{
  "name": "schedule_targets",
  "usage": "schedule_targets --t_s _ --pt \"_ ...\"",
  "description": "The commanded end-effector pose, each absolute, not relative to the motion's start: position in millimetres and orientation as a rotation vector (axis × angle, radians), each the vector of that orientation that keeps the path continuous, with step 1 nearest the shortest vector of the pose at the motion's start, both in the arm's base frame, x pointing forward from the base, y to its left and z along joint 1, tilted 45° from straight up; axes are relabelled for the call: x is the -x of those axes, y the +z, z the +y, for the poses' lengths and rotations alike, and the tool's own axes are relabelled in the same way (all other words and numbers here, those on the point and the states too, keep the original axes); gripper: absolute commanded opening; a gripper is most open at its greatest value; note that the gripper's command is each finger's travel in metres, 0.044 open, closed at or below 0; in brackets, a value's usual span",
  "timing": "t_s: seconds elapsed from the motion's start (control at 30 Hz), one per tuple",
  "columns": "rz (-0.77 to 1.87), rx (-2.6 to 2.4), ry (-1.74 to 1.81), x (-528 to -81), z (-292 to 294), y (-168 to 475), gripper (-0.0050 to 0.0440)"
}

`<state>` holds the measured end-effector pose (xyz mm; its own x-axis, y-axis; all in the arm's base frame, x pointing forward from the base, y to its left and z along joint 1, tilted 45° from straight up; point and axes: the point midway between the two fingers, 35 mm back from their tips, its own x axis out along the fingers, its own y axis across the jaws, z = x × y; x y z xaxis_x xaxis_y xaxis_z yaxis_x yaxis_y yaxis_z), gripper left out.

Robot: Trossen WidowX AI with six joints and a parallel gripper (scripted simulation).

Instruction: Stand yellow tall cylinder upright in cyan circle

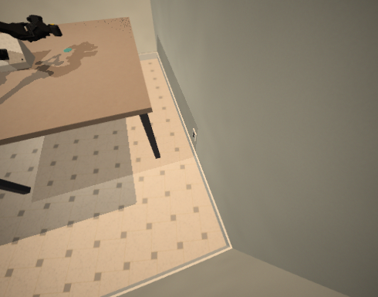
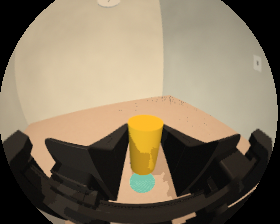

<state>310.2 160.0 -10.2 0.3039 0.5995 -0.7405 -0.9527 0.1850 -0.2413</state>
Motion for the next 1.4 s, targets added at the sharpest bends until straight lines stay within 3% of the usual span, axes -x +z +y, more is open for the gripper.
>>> schedule_targets --t_s 0.0,0.77,1.37 --pt "0.52 0.778 1.181 -308.0 159.1 -6.7 0.0105" --pt "0.488 0.78 1.184 -306.6 157.9 -4.3 0.0105" --pt "0.493 0.784 1.186 -314.1 123.8 -39.2 0.0105"
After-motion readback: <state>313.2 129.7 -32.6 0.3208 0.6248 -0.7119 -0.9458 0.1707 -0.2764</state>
